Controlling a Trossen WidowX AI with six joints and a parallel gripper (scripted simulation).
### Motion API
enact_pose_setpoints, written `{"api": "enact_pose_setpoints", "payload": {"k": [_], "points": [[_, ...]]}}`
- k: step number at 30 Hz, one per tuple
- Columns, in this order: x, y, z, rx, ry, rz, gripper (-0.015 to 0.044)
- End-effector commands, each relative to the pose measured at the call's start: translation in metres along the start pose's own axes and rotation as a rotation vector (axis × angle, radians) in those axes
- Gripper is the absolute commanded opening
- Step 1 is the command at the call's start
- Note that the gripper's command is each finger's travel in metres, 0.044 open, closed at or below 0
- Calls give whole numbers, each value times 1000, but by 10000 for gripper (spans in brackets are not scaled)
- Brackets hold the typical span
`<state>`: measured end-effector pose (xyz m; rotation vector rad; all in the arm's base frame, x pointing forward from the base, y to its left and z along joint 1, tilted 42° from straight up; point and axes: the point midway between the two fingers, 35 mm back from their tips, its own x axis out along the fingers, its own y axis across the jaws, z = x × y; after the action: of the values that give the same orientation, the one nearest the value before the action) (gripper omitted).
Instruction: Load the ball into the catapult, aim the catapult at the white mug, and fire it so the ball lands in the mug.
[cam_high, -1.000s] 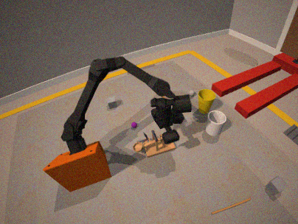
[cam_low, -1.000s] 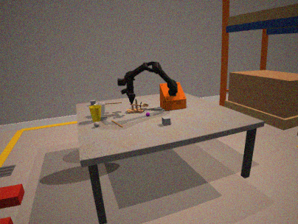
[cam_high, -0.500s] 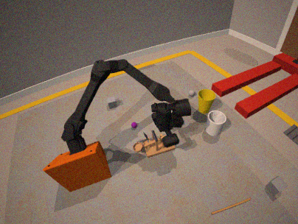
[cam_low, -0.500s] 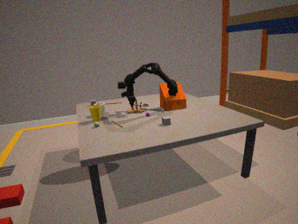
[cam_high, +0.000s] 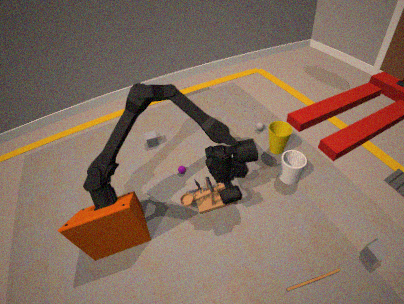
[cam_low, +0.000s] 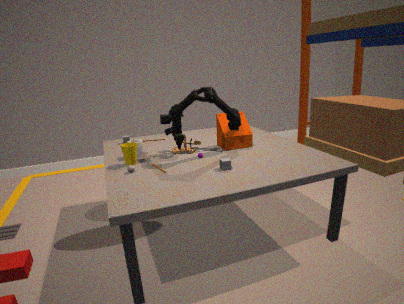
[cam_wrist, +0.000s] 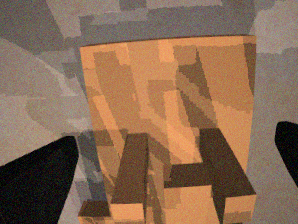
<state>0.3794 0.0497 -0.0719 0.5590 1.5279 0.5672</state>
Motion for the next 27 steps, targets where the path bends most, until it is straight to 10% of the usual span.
{"api": "enact_pose_setpoints", "payload": {"k": [1, 12, 27], "points": [[4, 0, -2, 6, 5, 5, 440], [1, 0, 0, 1, 1, 0, 151], [-48, 0, 1, 3, 3, 1, 0]]}}
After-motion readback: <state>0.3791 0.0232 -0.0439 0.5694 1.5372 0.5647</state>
